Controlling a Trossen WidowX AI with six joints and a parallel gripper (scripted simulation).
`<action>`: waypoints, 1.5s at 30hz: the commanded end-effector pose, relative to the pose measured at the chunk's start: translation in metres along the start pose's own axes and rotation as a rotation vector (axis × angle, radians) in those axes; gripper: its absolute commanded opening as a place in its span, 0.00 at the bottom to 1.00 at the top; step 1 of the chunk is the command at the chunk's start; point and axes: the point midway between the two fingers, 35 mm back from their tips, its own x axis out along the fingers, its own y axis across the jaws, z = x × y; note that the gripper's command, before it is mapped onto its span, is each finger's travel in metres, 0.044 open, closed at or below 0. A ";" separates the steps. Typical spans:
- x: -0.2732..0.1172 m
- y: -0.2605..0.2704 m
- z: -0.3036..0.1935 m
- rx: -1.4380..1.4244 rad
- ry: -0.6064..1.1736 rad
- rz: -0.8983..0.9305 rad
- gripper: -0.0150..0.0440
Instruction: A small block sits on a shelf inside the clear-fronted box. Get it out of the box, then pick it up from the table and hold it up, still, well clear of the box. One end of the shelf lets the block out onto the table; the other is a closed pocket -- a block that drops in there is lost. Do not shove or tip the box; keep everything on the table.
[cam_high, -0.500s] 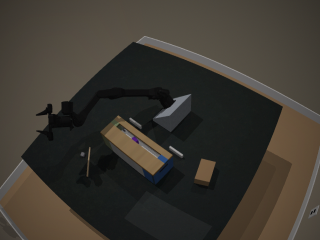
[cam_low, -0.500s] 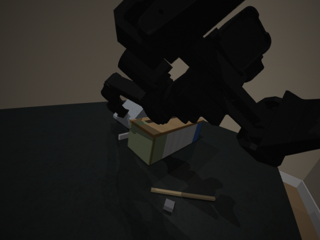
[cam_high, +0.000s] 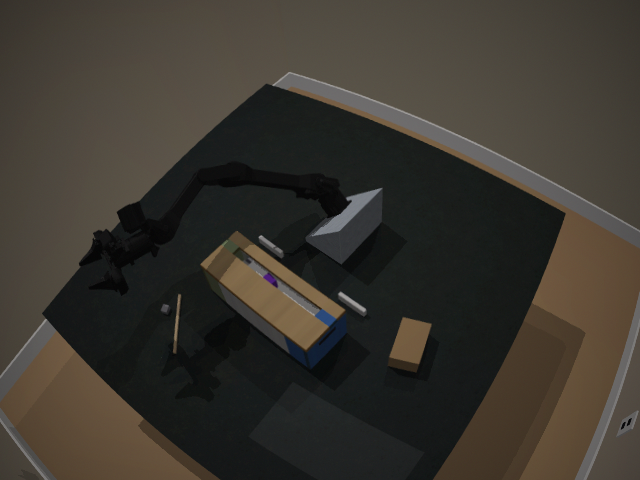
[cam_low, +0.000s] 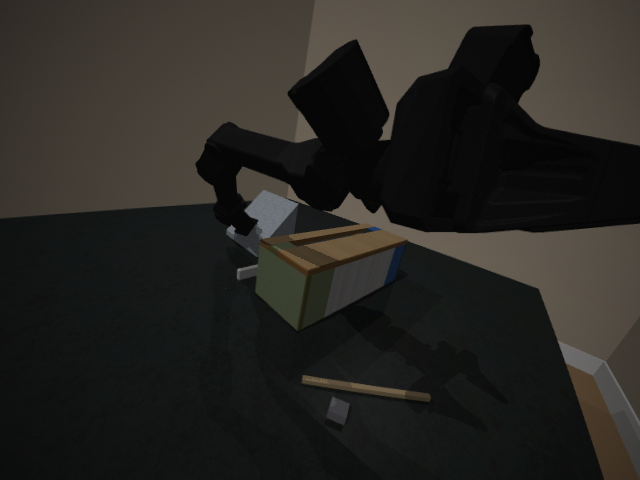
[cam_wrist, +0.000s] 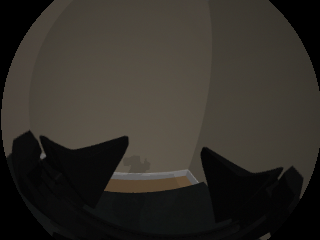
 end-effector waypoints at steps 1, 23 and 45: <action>-0.037 0.070 -0.011 0.452 0.264 0.228 0.93; -0.179 0.162 -0.039 1.103 1.019 0.248 0.93; -0.371 0.154 -0.066 1.307 1.672 -0.463 0.93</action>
